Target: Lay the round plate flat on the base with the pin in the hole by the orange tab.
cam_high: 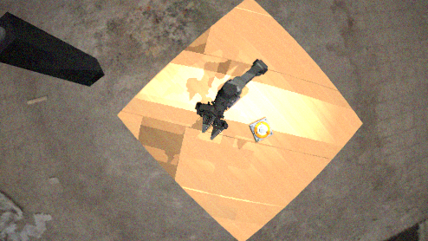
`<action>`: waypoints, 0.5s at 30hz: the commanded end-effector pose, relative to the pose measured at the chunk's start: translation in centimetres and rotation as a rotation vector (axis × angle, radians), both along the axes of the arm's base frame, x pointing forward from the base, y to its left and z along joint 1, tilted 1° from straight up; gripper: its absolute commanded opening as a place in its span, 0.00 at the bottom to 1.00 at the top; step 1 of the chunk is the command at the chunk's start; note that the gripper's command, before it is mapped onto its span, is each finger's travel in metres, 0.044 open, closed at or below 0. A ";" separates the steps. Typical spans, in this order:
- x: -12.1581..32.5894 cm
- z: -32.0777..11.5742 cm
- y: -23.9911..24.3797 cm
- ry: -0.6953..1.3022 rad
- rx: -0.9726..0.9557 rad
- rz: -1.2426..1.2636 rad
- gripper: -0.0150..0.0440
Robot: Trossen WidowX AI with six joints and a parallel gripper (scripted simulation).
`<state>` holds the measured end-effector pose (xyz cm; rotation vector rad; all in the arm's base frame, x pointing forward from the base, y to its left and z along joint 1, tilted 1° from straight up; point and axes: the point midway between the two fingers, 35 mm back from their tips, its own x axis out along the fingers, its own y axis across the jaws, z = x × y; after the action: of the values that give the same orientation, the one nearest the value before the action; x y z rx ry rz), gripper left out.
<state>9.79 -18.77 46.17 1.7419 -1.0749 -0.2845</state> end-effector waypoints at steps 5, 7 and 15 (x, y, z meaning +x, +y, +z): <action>3.7 -2.5 -2.1 0.175 0.053 0.082 0.71; 6.2 -4.2 -2.8 0.288 0.070 0.141 0.62; 15.2 -10.8 -1.8 0.722 0.030 0.392 0.26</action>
<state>21.35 -21.69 37.76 1.7125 -0.4264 -0.5848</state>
